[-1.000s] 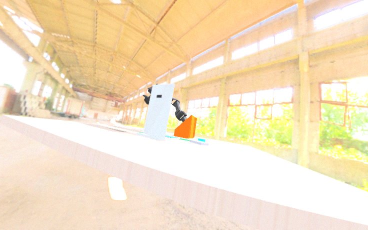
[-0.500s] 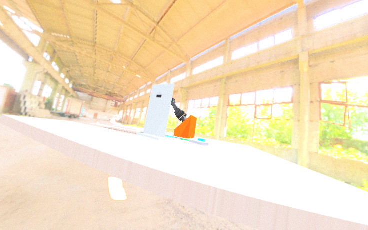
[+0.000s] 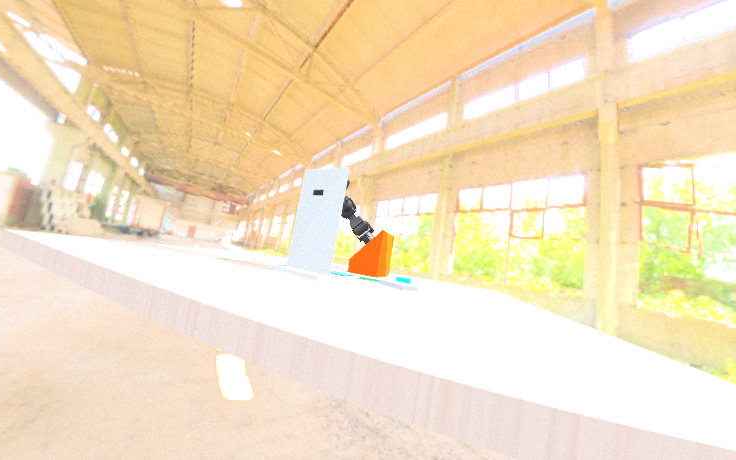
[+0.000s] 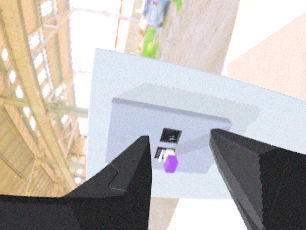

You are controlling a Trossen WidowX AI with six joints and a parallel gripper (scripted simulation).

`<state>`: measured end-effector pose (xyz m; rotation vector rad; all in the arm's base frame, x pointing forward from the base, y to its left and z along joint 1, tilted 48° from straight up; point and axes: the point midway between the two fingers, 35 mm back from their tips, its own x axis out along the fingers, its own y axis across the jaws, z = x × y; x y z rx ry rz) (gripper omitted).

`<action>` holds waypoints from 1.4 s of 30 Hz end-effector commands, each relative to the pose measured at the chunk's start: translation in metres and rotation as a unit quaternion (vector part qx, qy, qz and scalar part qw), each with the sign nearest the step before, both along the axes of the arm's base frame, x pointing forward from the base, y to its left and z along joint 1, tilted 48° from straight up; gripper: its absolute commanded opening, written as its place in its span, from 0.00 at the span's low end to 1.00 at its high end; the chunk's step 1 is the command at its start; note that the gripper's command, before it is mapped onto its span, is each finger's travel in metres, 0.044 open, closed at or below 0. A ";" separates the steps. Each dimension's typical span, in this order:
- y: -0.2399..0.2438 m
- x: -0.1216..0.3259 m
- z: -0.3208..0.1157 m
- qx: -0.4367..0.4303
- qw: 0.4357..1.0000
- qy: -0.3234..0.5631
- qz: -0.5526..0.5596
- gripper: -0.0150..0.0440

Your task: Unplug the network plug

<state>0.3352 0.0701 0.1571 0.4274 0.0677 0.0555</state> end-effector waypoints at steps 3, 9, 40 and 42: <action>0.012 -0.017 -0.030 0.046 0.999 0.015 0.007 0.52; 0.020 -0.035 -0.050 0.085 0.996 0.026 0.015 0.52; 0.024 0.007 -0.059 0.148 0.987 0.029 0.046 0.52; 0.024 0.010 -0.058 0.148 0.987 0.029 0.046 0.52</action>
